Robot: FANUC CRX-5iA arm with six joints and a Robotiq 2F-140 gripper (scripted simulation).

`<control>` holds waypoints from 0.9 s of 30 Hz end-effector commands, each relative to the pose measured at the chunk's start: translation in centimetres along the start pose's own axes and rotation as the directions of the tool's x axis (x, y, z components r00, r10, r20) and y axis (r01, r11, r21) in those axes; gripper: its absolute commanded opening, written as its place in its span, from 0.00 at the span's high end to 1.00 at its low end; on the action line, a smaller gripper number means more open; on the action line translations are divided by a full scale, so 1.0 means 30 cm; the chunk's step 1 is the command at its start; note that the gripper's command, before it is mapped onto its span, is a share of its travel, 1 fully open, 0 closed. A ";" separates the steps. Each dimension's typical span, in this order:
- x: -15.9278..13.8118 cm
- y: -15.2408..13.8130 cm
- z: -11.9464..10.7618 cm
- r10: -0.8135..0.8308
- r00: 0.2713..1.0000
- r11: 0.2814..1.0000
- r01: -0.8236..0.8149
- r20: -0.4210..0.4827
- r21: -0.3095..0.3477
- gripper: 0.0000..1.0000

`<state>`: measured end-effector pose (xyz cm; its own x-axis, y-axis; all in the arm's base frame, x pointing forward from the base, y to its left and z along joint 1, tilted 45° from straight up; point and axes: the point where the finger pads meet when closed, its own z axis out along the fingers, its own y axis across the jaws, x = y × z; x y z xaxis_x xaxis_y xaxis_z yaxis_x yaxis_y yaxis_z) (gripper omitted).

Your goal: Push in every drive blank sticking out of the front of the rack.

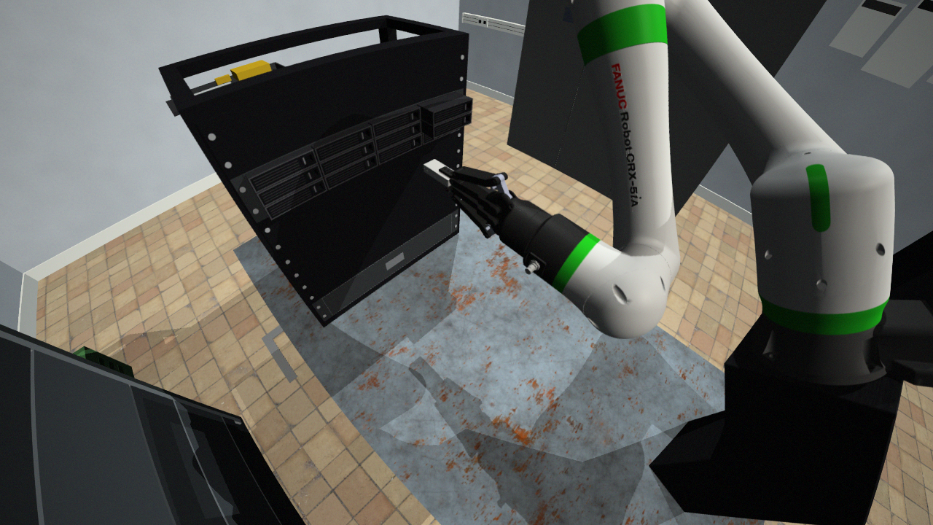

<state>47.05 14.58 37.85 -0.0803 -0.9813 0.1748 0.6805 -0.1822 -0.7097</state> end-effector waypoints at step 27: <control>-0.006 0.002 0.141 -0.001 1.000 1.000 0.001 -0.001 -0.002 0.90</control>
<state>50.23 15.00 40.60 -0.0820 -0.9811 0.1753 0.6780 -0.1838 -0.7117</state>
